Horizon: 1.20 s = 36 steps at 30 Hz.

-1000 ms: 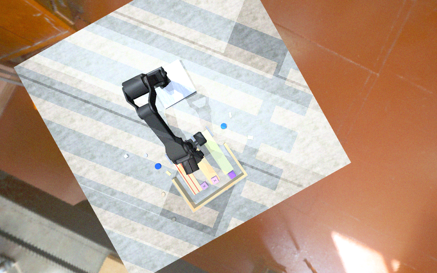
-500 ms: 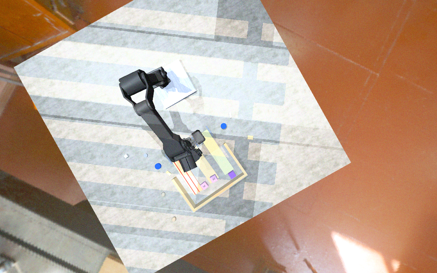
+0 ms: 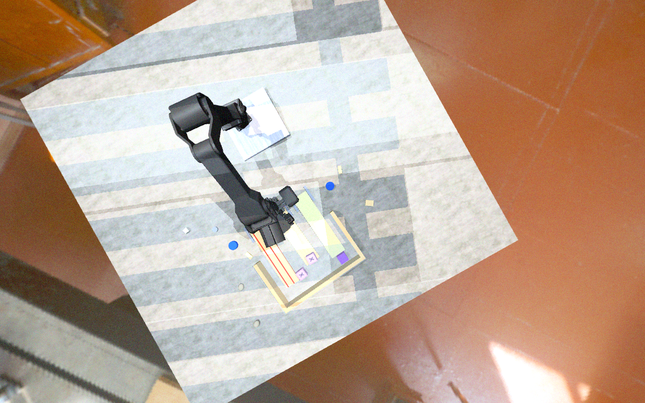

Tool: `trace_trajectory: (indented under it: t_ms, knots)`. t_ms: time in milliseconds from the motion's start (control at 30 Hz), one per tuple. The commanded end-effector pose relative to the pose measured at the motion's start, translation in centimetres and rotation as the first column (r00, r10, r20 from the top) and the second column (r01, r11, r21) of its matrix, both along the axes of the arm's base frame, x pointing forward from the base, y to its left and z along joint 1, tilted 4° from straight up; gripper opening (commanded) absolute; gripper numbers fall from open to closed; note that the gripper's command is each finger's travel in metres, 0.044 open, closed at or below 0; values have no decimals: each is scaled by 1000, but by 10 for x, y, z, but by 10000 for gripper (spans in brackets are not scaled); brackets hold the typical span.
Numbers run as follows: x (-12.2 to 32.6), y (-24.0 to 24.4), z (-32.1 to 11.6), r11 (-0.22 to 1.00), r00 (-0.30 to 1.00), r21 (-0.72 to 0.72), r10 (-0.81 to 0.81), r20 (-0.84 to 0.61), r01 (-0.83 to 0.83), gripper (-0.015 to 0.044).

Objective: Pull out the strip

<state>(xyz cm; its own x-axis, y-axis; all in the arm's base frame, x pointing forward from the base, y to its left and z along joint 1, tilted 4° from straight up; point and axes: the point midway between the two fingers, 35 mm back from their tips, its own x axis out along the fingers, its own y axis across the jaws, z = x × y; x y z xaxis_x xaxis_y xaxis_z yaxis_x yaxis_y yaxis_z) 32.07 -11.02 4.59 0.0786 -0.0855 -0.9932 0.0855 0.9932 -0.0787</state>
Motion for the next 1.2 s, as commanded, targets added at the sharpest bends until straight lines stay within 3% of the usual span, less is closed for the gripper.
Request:
trace_trajectory:
  t_ms: [0,1167]
  knots:
    - [-12,2,-6,1000,1000,6,3,-23,-3,0]
    - [-64,7,-10,1000,1000,7,3,-27,-3,0]
